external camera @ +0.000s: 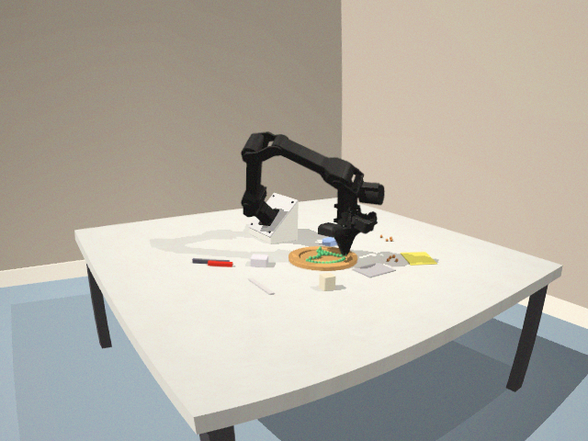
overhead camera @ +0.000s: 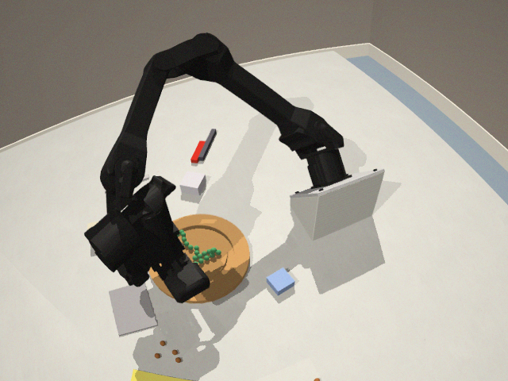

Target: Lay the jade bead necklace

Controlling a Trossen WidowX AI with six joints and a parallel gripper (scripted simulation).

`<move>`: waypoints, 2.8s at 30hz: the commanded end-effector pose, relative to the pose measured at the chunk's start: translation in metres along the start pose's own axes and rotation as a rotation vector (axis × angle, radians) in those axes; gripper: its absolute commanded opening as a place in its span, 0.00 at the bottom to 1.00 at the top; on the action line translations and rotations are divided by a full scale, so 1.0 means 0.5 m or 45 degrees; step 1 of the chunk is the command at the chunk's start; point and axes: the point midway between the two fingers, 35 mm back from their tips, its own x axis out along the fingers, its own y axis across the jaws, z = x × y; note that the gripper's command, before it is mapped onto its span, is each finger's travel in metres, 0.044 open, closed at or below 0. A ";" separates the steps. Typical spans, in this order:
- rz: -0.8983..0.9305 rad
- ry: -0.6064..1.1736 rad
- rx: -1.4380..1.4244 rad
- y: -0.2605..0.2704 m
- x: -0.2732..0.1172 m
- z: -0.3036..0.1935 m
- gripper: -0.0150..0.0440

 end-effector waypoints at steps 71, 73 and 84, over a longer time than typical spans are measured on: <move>0.006 -0.003 -0.072 0.000 -0.039 -0.017 0.46; 0.006 -0.002 -0.072 0.000 -0.033 -0.017 0.46; 0.005 0.004 -0.075 -0.001 0.003 -0.019 0.46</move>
